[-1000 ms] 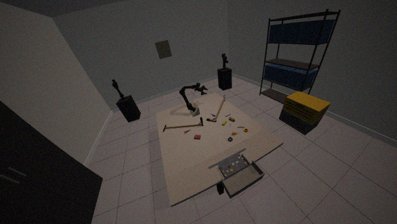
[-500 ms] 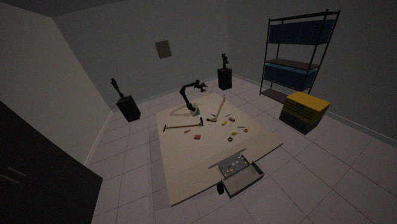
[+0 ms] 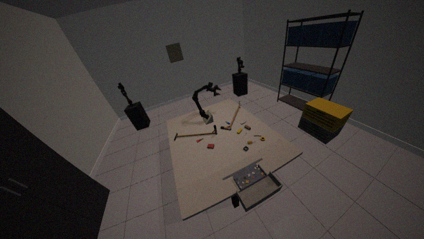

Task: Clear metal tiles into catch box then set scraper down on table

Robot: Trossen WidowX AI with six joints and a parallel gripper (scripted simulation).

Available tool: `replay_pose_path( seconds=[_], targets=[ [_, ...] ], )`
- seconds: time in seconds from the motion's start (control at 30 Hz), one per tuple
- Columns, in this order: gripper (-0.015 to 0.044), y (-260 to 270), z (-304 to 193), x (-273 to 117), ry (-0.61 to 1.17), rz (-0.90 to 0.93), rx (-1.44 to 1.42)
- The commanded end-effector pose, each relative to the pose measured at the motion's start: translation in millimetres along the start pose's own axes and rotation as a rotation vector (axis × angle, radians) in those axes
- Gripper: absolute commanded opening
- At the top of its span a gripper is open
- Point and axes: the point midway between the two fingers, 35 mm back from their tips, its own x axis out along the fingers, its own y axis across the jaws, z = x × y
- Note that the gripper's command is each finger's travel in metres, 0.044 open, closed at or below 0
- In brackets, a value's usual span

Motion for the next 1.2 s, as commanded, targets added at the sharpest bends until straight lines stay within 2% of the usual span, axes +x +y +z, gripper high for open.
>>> replay_pose_path(
  seconds=[0.0,0.37,1.17],
  targets=[
    [0.044,-6,0,-2,0.004,0.0,-0.012],
    [0.044,-41,-24,5,-0.01,-0.001,0.084],
    [0.044,-127,-126,22,0.034,0.047,0.431]
  ],
)
